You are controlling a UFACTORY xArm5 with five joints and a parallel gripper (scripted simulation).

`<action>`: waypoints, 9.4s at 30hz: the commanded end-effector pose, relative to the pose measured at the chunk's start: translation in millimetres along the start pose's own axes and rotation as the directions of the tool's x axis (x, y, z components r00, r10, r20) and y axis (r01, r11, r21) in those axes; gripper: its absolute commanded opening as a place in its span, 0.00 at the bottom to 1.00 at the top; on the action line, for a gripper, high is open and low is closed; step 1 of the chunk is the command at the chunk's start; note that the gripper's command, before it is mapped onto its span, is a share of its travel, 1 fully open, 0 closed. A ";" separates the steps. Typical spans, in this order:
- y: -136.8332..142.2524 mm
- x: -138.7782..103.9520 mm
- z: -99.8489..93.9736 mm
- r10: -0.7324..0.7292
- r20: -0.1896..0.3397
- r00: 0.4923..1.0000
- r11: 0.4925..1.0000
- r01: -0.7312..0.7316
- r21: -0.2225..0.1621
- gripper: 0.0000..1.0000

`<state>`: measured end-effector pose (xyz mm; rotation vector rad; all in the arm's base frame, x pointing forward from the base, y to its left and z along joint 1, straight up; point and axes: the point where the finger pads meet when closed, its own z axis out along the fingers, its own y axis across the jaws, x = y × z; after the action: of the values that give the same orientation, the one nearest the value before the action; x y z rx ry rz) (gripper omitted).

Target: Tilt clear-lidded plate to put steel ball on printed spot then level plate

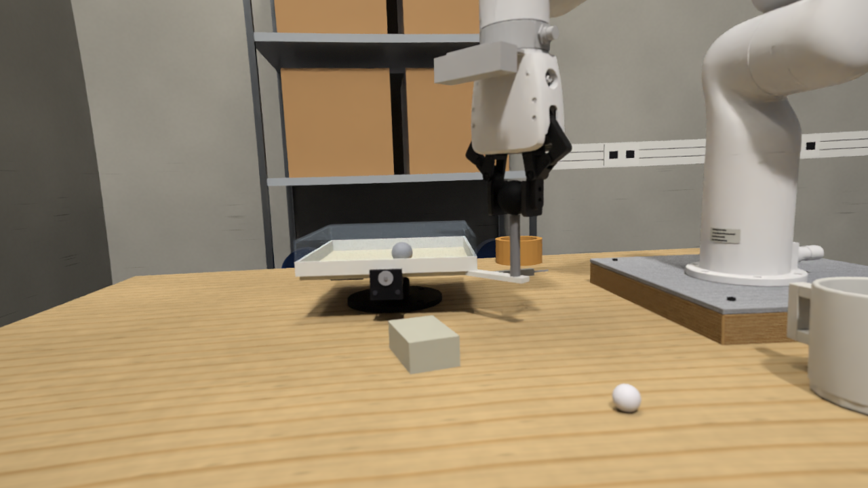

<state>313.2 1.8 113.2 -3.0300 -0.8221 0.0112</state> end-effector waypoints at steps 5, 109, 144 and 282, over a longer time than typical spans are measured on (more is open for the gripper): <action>0.4 -0.1 -0.2 0.002 -0.002 1.000 1.000 -0.002 -0.001 0.00; 1.5 0.8 -2.8 0.008 -0.002 1.000 1.000 -0.008 -0.001 0.00; 1.0 1.3 -1.6 0.007 -0.002 1.000 1.000 -0.007 -0.001 0.00; 1.3 0.9 -61.6 0.007 -0.002 1.000 1.000 -0.007 -0.001 1.00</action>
<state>314.0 1.1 173.6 -3.0327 -0.8108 0.0139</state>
